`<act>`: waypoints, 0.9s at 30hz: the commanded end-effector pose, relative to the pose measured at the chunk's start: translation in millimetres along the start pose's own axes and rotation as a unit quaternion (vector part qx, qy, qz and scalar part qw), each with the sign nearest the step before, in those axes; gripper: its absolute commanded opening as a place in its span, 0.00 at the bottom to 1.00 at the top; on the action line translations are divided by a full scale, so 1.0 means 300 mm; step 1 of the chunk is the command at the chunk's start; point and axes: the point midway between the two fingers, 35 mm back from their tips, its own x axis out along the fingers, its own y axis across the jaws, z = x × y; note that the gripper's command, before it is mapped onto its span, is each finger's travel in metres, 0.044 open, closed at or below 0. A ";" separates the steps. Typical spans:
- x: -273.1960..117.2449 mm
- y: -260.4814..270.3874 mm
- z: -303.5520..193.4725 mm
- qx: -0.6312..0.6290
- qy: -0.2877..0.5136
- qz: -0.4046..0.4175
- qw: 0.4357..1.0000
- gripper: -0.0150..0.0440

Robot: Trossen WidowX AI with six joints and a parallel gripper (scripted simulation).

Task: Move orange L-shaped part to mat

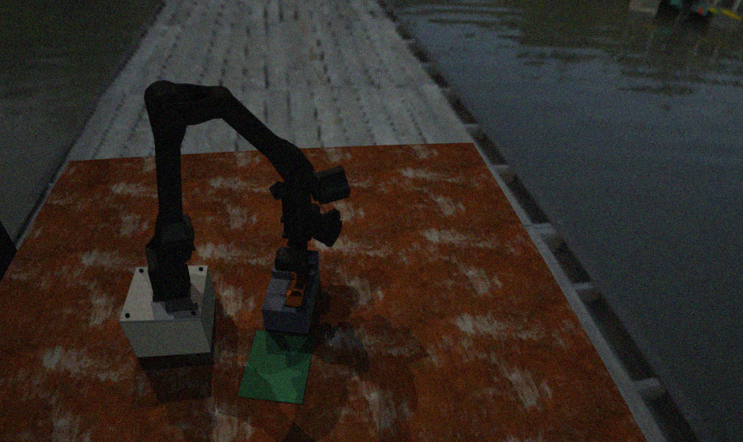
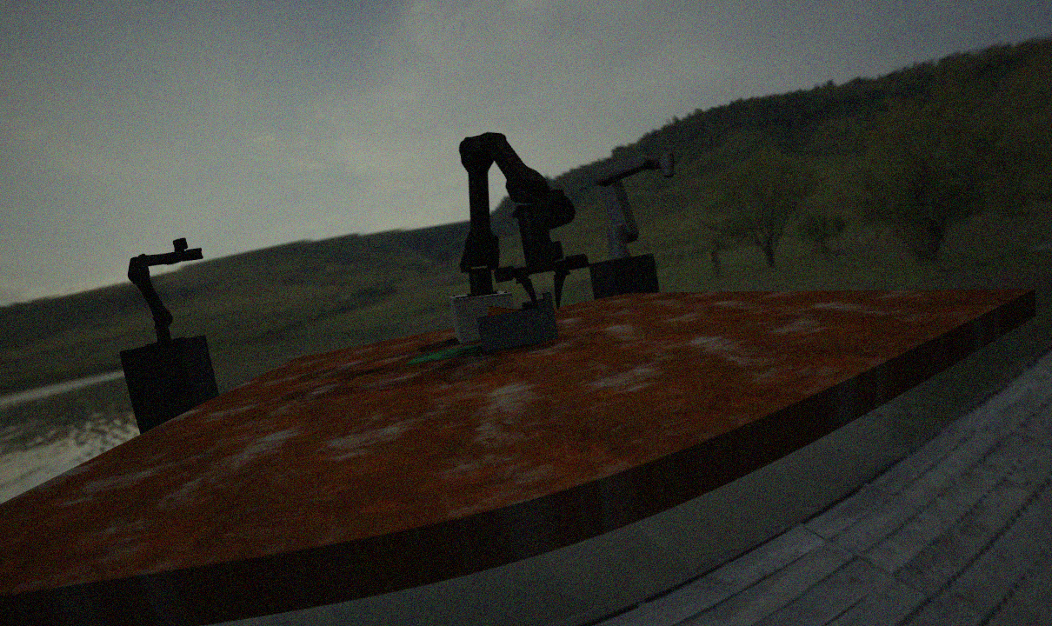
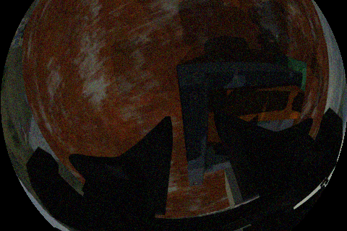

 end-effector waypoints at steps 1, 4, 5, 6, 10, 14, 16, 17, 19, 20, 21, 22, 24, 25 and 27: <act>0.026 -0.003 -0.005 0.003 0.002 -0.001 1.000 0.56; 0.043 -0.003 -0.006 0.003 0.002 -0.001 1.000 0.56; 0.048 -0.003 -0.006 0.003 0.002 -0.001 1.000 0.56; 0.054 -0.004 -0.007 0.003 0.002 -0.001 1.000 0.56; 0.062 -0.004 -0.007 0.003 0.003 -0.001 1.000 0.56; 0.062 -0.004 -0.007 0.003 0.003 -0.001 1.000 0.56; 0.057 0.000 -0.004 0.000 0.001 0.001 1.000 0.56; 0.057 0.000 -0.004 0.000 0.001 0.001 1.000 0.56; 0.057 0.000 -0.004 0.000 0.001 0.001 1.000 0.56; 0.057 0.000 -0.004 0.000 0.001 0.001 1.000 0.56; 0.057 0.000 -0.004 0.000 0.001 0.001 1.000 0.56; 0.055 0.002 -0.004 0.000 0.001 0.001 1.000 0.56; 0.045 0.011 -0.004 0.001 0.001 0.001 1.000 0.56; 0.039 0.016 -0.005 0.001 0.002 0.000 1.000 0.56; 0.024 0.030 -0.006 0.002 0.002 0.000 1.000 0.56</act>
